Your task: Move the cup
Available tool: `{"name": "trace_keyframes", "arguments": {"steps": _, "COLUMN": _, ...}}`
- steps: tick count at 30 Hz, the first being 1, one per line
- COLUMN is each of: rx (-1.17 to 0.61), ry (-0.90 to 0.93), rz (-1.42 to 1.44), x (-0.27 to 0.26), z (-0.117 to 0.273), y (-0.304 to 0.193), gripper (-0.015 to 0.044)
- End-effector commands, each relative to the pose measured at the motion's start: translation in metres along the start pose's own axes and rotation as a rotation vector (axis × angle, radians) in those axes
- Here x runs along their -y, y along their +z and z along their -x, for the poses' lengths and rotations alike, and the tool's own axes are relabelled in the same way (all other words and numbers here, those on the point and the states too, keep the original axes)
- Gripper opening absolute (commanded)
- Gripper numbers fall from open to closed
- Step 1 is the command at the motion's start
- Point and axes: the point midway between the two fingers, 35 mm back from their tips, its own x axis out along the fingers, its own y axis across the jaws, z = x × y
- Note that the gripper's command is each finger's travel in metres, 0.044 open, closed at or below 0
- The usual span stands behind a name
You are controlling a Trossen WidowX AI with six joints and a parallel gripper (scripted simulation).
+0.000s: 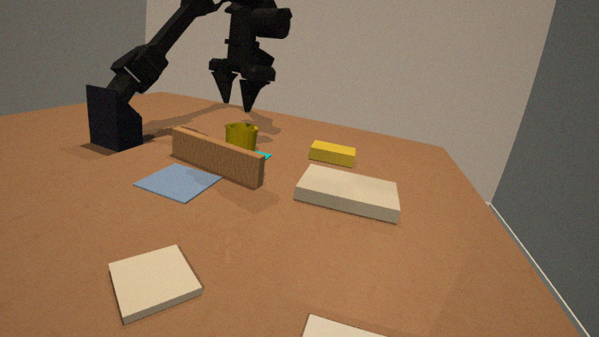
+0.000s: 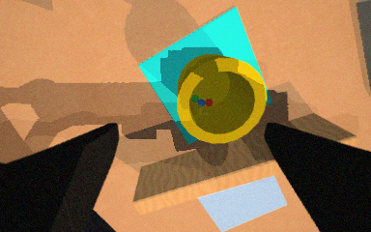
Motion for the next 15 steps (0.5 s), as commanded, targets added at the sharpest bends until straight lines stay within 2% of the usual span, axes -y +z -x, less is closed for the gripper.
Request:
{"name": "trace_keyframes", "arguments": {"steps": 1, "rx": -0.005, "ry": -0.005, "rz": 0.005, "x": 0.001, "z": 0.013, "y": 0.000, "gripper": 0.0440}}
{"name": "trace_keyframes", "arguments": {"steps": 9, "rx": -0.005, "ry": -0.005, "rz": 0.007, "x": 0.001, "z": 0.040, "y": 0.000, "gripper": 0.0440}}
{"name": "trace_keyframes", "arguments": {"steps": 15, "rx": 0.001, "ry": -0.006, "rz": 0.002, "x": 0.001, "z": 0.039, "y": 0.000, "gripper": 0.0440}}
